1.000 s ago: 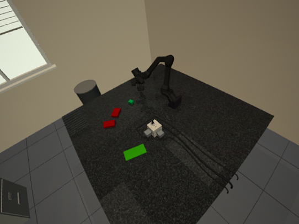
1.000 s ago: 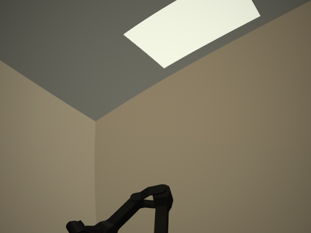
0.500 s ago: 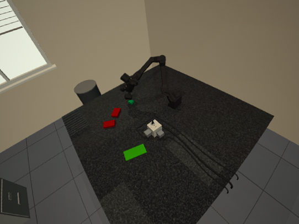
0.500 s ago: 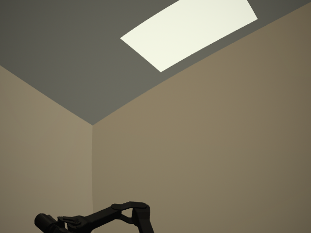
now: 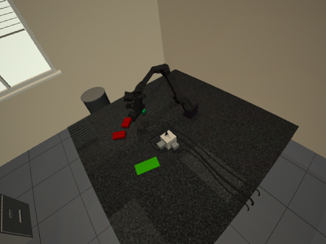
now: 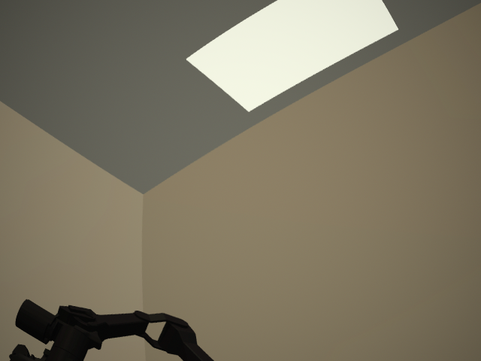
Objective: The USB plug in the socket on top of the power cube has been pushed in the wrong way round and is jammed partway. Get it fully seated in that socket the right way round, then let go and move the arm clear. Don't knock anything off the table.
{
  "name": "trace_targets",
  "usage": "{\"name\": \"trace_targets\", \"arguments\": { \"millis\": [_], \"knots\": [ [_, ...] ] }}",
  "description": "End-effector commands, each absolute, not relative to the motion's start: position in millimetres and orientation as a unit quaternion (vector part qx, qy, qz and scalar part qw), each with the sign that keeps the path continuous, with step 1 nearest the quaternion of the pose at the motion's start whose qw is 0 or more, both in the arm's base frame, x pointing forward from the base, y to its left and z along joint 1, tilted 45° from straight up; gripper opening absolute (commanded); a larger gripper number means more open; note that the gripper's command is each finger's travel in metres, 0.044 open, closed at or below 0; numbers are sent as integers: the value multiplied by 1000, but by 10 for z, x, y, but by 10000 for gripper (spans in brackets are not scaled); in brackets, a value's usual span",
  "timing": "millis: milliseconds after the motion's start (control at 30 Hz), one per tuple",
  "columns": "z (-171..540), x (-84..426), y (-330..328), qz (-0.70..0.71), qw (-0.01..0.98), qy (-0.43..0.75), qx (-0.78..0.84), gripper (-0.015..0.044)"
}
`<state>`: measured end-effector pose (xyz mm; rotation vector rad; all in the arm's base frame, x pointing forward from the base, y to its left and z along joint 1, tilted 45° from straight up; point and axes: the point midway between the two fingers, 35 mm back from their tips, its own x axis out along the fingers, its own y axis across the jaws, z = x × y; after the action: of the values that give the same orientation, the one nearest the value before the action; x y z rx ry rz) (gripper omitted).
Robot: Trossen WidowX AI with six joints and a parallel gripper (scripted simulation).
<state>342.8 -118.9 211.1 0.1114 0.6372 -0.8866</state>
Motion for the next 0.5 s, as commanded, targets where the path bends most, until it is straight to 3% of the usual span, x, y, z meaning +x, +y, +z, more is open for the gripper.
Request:
{"name": "trace_targets", "arguments": {
  "millis": [0,467],
  "knots": [
    [1742,3651,-588,-415,835,332,139,440],
    [973,3522,759,-510,736,344,282,440]
  ]
}}
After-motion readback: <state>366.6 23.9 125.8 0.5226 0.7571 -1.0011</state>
